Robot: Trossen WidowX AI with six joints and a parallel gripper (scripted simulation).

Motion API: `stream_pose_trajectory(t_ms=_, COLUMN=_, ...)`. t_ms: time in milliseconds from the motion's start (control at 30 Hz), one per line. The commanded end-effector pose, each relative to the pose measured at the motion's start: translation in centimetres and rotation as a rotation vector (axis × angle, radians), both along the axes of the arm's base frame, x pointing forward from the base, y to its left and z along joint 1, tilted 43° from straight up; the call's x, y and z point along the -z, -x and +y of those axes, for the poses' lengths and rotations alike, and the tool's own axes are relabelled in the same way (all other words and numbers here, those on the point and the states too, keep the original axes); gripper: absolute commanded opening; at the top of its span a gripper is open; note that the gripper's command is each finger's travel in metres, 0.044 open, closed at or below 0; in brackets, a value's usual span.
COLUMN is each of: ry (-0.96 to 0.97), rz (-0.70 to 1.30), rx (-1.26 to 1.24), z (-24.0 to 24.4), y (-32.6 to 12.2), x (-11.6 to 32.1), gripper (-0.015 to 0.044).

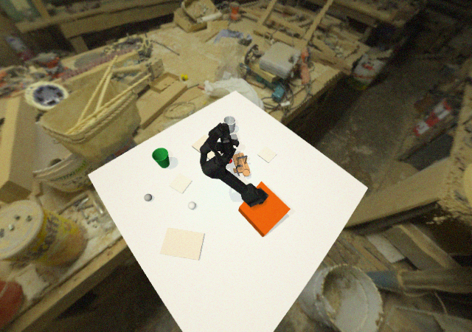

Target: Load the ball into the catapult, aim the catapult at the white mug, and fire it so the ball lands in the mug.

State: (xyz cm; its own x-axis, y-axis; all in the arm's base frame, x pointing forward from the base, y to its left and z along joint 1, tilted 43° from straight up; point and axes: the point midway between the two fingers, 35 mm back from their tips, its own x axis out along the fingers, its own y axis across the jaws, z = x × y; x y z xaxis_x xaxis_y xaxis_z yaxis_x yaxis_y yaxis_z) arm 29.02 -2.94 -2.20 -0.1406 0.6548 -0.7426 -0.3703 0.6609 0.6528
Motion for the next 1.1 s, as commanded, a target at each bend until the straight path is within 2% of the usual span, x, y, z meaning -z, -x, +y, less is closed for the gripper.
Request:
stream_pose_trajectory(t_ms=0, ry=0.002, rz=0.116, rx=0.078, z=-0.6, y=1.7, x=1.5, gripper=0.0000)
stream_pose_trajectory(t_ms=667, ry=0.012, rz=0.671, rx=0.466, z=-2.5, y=10.0, x=5.7, gripper=0.0000)
stream_pose_trajectory(t_ms=1067, ry=0.011, rz=0.690, rx=0.477, z=-1.5, y=10.2, x=6.9, gripper=0.0000)
